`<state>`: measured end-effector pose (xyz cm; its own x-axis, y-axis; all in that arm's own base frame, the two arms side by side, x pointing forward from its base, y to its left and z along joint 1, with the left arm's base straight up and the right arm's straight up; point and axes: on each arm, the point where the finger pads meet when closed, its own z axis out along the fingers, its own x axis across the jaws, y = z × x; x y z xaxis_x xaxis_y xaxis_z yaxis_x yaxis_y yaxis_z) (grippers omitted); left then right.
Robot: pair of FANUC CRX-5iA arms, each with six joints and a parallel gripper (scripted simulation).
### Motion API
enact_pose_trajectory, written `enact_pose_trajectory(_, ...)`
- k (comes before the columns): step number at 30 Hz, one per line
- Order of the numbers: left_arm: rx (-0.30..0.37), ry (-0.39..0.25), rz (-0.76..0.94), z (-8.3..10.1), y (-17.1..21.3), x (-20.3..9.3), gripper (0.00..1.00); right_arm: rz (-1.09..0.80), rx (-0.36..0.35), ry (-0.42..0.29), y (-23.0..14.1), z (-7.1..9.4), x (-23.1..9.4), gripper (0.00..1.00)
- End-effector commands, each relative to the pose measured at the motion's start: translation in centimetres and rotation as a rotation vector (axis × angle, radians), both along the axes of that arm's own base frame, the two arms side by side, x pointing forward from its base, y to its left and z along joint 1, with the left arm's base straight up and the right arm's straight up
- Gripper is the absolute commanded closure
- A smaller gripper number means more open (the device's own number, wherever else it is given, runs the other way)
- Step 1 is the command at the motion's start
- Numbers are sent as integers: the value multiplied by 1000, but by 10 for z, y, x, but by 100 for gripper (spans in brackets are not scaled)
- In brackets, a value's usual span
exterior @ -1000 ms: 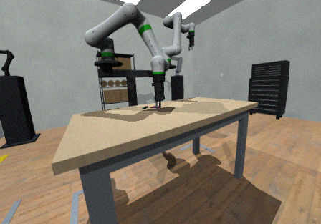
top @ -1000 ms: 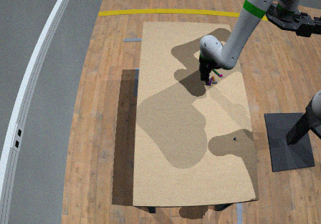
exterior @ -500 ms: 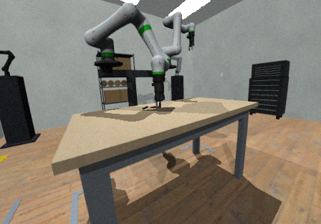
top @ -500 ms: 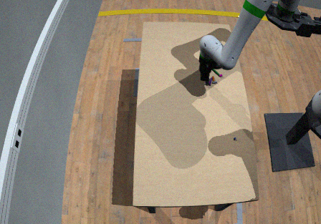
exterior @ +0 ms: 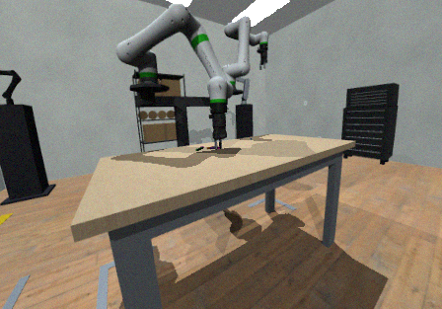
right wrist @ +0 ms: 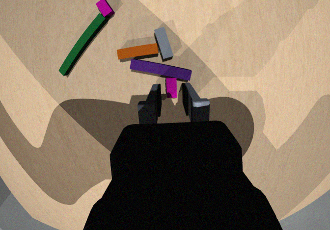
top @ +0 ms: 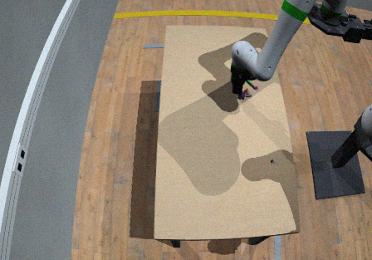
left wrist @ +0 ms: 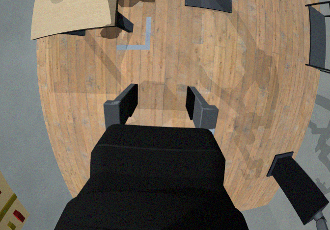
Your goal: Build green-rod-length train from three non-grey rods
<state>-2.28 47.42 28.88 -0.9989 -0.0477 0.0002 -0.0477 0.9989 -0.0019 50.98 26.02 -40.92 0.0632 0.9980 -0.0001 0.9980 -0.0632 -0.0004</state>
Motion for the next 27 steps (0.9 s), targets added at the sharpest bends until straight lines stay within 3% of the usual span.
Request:
enact_pose_trajectory(1, 2, 0, 0, 1, 0, 0, 0, 0, 1, -2, 1, 1, 1, 46)
enact_pose_trajectory(6, 2, 0, 0, 1, 0, 0, 0, 0, 1, -2, 1, 1, 1, 46)
enact_pose_trajectory(7, 2, 0, 0, 1, 0, 0, 0, 0, 1, -2, 1, 1, 1, 76)
enact_pose_trajectory(27, 2, 0, 0, 1, 0, 0, 0, 0, 1, -2, 1, 1, 1, 76)
